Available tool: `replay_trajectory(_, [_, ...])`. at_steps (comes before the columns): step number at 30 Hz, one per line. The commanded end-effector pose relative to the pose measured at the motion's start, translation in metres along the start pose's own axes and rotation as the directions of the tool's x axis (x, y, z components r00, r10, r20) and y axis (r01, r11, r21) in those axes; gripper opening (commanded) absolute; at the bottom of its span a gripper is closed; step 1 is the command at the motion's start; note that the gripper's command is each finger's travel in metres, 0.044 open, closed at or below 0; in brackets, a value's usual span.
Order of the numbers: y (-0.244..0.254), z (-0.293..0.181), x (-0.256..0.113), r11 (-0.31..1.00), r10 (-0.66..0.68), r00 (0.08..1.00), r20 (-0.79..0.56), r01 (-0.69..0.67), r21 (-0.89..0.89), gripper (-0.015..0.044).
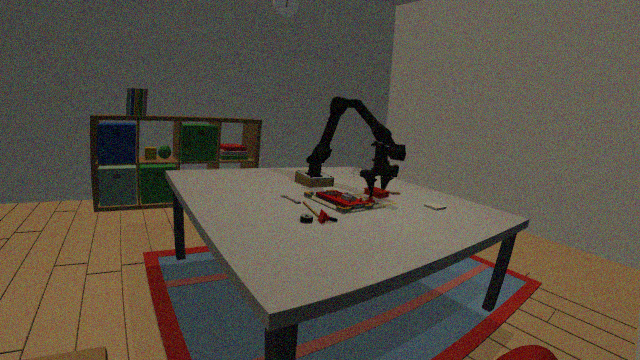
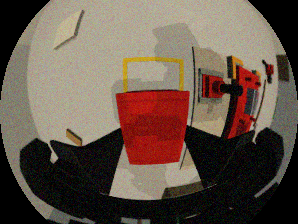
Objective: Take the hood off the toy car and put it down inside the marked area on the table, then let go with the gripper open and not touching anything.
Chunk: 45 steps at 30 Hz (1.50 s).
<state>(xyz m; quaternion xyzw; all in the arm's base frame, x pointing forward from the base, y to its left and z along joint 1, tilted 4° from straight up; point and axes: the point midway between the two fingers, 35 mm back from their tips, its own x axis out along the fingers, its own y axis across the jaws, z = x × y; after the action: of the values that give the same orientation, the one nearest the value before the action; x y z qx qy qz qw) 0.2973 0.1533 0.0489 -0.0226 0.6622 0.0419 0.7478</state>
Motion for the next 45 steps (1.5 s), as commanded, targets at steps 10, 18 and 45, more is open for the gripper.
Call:
replay_trajectory(10, [-0.001, -0.002, 0.008, 1.000, -0.005, 1.000, -0.004, 0.005, -0.003, 0.0000])
replay_trajectory(18, [-0.001, -0.002, 0.012, 1.000, -0.005, 1.000, -0.004, 0.005, -0.003, 0.0000])
replay_trajectory(45, [0.000, 0.000, 0.015, 1.000, 0.000, 1.000, 0.000, 0.000, 0.001, 0.0368])
